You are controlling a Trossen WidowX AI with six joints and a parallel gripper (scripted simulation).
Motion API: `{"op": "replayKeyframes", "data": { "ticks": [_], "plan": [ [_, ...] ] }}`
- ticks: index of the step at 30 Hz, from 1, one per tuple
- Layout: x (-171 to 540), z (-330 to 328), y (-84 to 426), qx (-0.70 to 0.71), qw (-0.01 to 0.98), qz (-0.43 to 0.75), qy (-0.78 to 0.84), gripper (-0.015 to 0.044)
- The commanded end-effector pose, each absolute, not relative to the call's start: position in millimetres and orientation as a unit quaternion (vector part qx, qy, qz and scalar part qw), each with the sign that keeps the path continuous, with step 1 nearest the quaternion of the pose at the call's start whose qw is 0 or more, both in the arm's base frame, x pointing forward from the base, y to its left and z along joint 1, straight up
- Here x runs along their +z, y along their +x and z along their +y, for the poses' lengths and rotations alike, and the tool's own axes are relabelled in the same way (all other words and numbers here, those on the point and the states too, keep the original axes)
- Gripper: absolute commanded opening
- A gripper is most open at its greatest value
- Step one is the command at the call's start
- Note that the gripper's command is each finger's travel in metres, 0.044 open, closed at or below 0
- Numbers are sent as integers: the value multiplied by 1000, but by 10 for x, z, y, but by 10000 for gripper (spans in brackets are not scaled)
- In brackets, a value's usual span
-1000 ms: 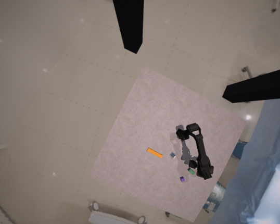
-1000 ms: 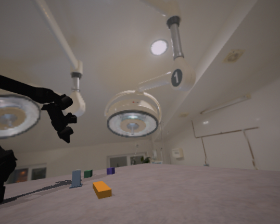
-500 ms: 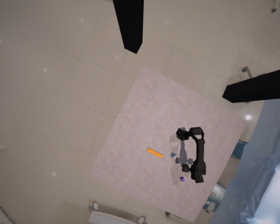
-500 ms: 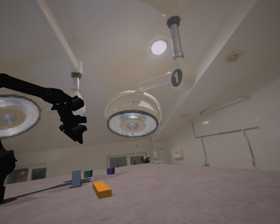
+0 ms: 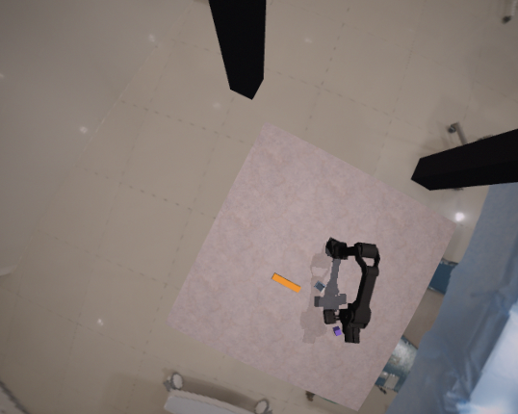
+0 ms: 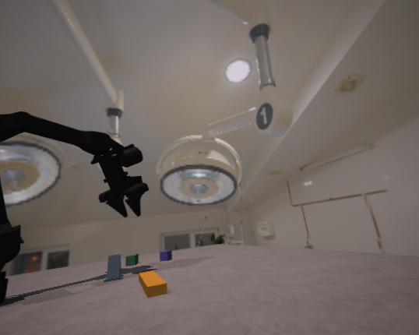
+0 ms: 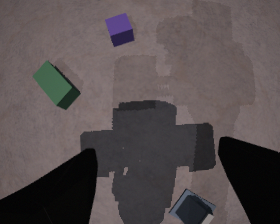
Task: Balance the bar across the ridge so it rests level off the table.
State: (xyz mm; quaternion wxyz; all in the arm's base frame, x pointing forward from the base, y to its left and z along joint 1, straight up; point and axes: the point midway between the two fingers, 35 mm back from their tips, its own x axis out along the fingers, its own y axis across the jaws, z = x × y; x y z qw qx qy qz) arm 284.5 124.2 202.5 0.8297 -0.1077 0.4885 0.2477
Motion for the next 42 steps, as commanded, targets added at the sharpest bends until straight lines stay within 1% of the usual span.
{"op": "replayKeyframes", "data": {
  "ticks": [1,21,42],
  "plan": [
    [2021,1099,2948,249,825,486,-144,315],
    [1767,191,3291,278,755,506,-311,315],
    [1487,-816,3320,359,635,526,-437,315]
  ]
}}
